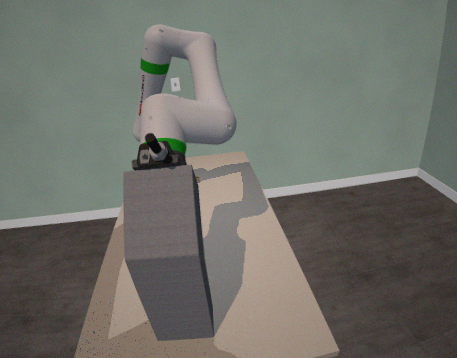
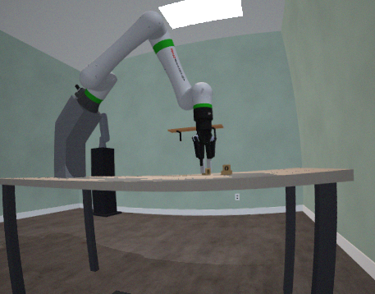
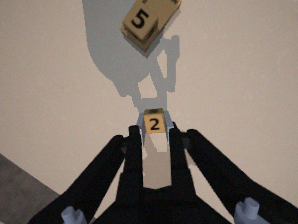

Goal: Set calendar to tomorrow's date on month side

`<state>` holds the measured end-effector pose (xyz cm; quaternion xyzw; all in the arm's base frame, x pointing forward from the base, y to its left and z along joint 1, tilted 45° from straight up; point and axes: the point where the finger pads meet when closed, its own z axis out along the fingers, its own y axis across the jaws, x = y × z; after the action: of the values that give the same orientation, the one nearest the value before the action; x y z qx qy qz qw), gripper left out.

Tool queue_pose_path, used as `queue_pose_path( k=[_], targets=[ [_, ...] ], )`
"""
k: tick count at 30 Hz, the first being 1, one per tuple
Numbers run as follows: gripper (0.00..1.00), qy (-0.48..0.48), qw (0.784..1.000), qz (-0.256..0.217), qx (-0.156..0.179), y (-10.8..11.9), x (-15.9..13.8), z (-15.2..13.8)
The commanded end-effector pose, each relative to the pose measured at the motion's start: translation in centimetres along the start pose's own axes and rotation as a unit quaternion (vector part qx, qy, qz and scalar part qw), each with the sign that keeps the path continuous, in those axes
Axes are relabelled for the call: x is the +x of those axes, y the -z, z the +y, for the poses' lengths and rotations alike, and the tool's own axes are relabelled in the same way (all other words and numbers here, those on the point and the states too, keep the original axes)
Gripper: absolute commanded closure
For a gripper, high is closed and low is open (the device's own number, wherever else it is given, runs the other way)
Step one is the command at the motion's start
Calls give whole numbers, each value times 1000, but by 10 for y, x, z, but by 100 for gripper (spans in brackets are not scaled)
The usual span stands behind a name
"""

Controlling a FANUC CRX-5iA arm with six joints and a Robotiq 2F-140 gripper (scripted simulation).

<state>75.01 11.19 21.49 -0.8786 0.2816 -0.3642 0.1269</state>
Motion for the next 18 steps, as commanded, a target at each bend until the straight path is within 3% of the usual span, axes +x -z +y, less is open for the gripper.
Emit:
queue_pose_path(
  k=[1, 18],
  targets=[
    [75, 0, 1000, 0, 0, 0, 0, 0],
    [75, 0, 1000, 0, 0, 3, 0, 0]
  ],
)
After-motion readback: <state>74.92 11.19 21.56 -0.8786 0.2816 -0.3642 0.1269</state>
